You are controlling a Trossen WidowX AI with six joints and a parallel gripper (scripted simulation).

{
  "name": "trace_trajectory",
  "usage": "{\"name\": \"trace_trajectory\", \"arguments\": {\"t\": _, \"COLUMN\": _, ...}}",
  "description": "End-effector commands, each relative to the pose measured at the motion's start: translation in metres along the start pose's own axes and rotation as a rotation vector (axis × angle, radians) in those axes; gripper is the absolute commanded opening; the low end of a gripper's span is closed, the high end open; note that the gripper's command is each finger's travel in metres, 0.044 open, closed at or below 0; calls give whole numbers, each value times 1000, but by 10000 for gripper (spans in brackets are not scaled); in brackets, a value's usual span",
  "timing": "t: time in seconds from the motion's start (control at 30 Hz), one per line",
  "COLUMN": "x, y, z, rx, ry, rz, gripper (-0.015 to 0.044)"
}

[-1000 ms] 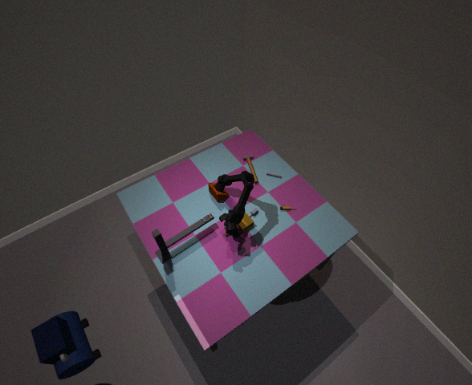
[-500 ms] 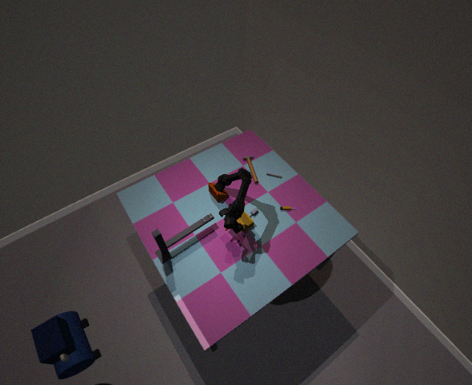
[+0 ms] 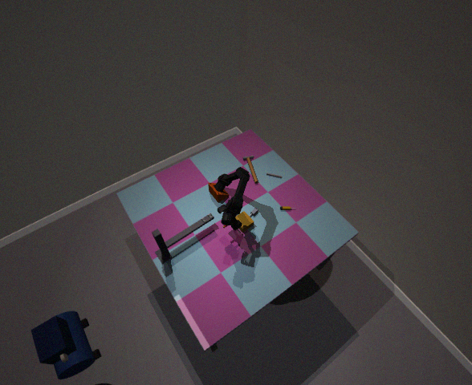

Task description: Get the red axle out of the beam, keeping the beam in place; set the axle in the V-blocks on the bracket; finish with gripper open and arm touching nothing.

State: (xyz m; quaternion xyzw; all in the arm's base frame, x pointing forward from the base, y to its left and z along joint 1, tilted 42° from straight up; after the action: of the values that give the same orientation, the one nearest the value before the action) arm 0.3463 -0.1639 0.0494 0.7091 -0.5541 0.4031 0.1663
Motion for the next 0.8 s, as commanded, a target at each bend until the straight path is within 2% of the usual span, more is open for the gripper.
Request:
{"name": "trace_trajectory", "arguments": {"t": 0.0, "x": 4, "y": 26, "z": 14, "rx": -9, "ry": 7, "rz": 0, "gripper": 0}}
{"name": "trace_trajectory", "arguments": {"t": 0.57, "x": 2, "y": 148, "z": 46, "rx": -11, "ry": 3, "rz": -6, "gripper": 0}}
{"name": "trace_trajectory", "arguments": {"t": 0.77, "x": 2, "y": 153, "z": 47, "rx": -10, "ry": 2, "rz": -5, "gripper": 0}}
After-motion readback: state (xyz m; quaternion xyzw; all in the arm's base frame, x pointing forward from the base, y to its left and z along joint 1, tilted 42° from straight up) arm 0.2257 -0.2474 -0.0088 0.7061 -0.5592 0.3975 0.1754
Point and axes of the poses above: the point midway between the two fingers, 35 mm back from their tips, its own x axis back along the fingers, its own y axis across the jaws, z = x × y, the point moved 6 cm from there along x, back along the fingers, and after that the axes turned 14 degrees about x, right-handed, at the moved point
